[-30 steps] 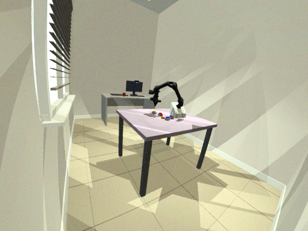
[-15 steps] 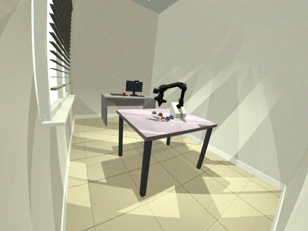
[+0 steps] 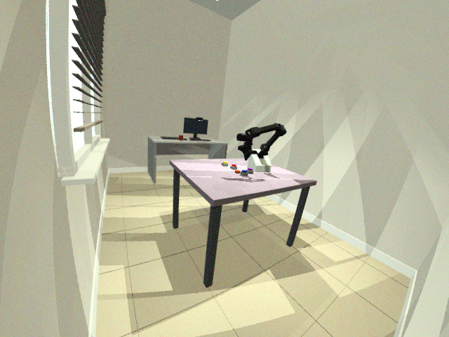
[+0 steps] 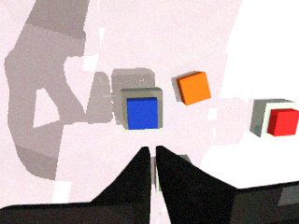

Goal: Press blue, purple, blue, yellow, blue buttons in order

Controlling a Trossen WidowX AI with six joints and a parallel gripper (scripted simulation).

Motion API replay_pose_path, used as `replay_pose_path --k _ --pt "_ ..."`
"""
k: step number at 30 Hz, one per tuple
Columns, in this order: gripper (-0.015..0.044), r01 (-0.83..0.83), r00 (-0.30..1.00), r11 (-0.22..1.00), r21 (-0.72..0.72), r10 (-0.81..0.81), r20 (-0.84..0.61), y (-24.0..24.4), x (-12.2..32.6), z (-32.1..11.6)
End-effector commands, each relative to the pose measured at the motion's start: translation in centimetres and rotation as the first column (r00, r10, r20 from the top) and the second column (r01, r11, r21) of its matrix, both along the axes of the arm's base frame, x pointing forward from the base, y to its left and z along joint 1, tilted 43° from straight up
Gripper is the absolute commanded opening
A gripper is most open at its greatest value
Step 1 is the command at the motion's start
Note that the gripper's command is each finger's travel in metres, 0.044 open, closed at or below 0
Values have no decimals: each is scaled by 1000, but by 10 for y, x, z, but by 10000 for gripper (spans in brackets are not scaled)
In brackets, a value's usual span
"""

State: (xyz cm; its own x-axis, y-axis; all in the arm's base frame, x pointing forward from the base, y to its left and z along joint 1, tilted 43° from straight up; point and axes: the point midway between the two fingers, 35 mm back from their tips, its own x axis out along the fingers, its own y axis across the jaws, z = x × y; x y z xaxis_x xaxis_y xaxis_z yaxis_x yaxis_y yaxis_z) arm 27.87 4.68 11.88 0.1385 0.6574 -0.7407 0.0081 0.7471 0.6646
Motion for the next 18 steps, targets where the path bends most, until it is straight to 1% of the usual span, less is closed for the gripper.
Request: replay_pose_path --k 1,4,18 --pt "20 1 1000 1000 6 -1 -11 15 2 -16" --pt "20 2 1000 1000 10 -1 -10 40 5 -42" --pt "20 1 1000 1000 10 -1 -10 52 8 -55"
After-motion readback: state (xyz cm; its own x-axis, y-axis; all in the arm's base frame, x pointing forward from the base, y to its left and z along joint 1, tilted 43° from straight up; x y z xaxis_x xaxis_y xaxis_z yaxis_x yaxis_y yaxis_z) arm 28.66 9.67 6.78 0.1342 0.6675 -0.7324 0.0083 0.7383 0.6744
